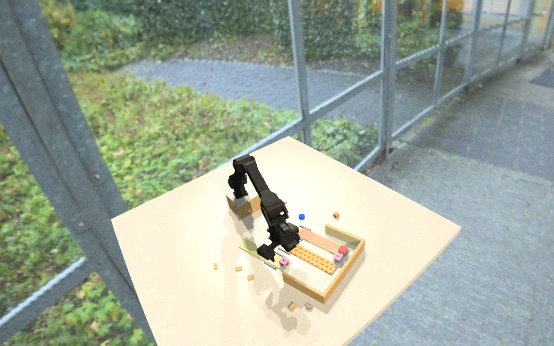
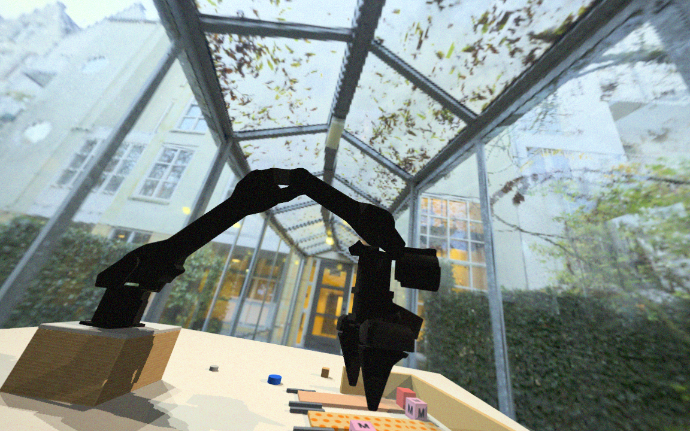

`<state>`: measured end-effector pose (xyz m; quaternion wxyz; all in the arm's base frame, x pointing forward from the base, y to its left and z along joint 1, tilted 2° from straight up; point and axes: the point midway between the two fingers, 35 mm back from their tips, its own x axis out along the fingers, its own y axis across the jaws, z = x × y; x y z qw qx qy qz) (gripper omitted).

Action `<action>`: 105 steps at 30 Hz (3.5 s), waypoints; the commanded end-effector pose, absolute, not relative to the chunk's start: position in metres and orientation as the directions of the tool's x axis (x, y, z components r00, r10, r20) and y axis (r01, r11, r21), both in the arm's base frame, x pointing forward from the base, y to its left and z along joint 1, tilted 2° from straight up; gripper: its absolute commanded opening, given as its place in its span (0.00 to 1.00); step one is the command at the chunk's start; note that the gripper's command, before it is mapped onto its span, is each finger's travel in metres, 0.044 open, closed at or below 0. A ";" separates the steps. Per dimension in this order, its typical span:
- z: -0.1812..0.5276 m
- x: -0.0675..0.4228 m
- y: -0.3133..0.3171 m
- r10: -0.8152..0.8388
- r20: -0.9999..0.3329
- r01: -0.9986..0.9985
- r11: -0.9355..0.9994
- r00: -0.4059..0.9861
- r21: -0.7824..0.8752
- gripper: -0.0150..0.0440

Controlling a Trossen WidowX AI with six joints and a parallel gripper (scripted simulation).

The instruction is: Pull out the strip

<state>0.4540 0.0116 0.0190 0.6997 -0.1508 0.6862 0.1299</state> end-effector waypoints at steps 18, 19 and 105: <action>-0.010 0.462 0.017 -0.022 -1.000 -0.387 0.922 0.018 -0.027 0.68; -0.012 0.462 0.017 -0.022 -1.000 -0.387 0.922 0.018 -0.027 0.68; 0.002 0.311 0.012 -0.023 -1.000 -0.387 0.922 0.004 -0.022 0.25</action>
